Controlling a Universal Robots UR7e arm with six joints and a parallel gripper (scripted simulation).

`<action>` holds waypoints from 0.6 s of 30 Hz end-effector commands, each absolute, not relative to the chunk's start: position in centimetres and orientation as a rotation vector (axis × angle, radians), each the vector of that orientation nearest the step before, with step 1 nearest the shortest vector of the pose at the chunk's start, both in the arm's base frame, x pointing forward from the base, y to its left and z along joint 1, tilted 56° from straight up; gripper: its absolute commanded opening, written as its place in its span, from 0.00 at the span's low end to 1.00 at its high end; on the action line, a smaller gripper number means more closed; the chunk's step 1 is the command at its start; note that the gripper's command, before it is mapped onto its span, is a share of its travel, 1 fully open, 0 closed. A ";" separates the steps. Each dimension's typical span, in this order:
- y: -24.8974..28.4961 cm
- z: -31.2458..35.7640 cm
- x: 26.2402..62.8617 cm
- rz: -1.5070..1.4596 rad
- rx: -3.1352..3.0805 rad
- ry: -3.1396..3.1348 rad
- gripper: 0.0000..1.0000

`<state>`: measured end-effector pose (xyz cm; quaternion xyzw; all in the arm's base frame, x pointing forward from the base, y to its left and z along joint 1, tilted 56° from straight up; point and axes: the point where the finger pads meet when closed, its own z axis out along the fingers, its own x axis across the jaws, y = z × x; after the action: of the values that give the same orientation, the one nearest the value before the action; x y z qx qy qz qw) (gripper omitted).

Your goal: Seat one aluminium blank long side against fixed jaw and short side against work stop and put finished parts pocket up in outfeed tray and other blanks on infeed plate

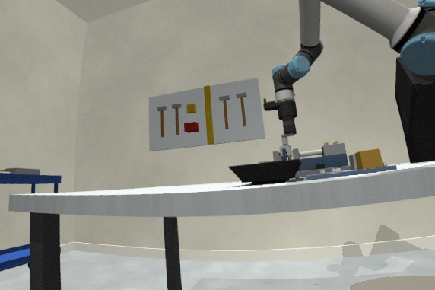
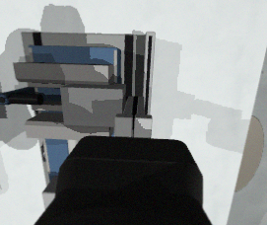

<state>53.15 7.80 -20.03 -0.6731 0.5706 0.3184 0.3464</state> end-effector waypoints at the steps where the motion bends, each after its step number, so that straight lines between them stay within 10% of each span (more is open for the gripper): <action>1: 8.0 -19.9 53.0 0.828 -1.746 1.480 0.00; 18: 8.2 -19.7 53.0 0.828 -1.746 1.480 0.00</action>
<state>53.12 7.95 -19.79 -0.6732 0.5705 0.3183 0.3464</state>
